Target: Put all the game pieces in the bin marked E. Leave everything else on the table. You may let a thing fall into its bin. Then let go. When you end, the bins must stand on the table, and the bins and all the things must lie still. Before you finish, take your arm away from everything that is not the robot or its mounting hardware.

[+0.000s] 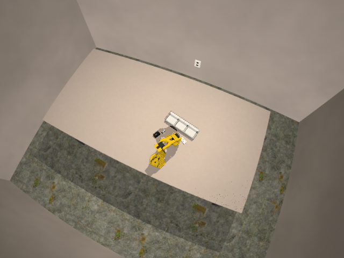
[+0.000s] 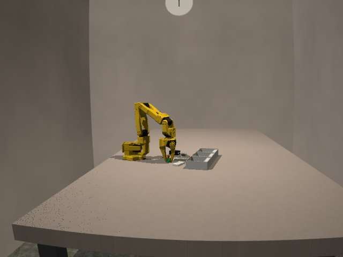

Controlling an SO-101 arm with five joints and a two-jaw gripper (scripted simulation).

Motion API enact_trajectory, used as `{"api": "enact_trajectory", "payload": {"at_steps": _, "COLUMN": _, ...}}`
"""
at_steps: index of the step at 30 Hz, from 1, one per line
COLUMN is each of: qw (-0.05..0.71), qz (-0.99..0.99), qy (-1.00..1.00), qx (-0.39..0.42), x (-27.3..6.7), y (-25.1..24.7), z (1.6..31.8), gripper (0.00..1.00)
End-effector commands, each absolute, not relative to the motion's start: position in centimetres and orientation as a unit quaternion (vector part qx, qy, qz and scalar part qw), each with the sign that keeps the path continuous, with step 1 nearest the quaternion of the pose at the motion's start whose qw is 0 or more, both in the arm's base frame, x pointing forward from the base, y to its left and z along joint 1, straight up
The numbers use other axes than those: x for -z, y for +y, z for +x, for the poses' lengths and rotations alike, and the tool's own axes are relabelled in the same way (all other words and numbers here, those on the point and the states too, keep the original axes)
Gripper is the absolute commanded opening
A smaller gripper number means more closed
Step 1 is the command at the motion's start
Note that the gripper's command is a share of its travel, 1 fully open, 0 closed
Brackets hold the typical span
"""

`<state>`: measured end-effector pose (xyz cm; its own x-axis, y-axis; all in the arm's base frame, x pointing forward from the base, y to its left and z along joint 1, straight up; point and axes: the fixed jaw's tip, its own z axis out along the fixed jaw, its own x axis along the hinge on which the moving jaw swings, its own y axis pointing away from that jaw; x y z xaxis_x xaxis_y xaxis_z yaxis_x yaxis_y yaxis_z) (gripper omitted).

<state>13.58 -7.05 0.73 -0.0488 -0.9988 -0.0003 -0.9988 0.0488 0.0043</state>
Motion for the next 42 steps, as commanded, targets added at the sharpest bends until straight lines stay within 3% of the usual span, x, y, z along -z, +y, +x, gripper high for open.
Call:
{"api": "enact_trajectory", "payload": {"at_steps": 1, "qw": -0.002, "qz": 0.691, "qy": -0.723, "qx": -0.006, "x": -0.8, "y": -7.2, "z": 13.8, "gripper": 0.00}}
{"api": "enact_trajectory", "payload": {"at_steps": 24, "qw": -0.002, "qz": 0.691, "qy": -0.723, "qx": -0.006, "x": -1.0, "y": -7.3, "z": 13.8, "gripper": 0.00}}
{"api": "enact_trajectory", "payload": {"at_steps": 42, "qw": -0.002, "qz": 0.691, "qy": -0.723, "qx": -0.006, "x": -5.0, "y": -7.3, "z": 14.2, "gripper": 0.00}}
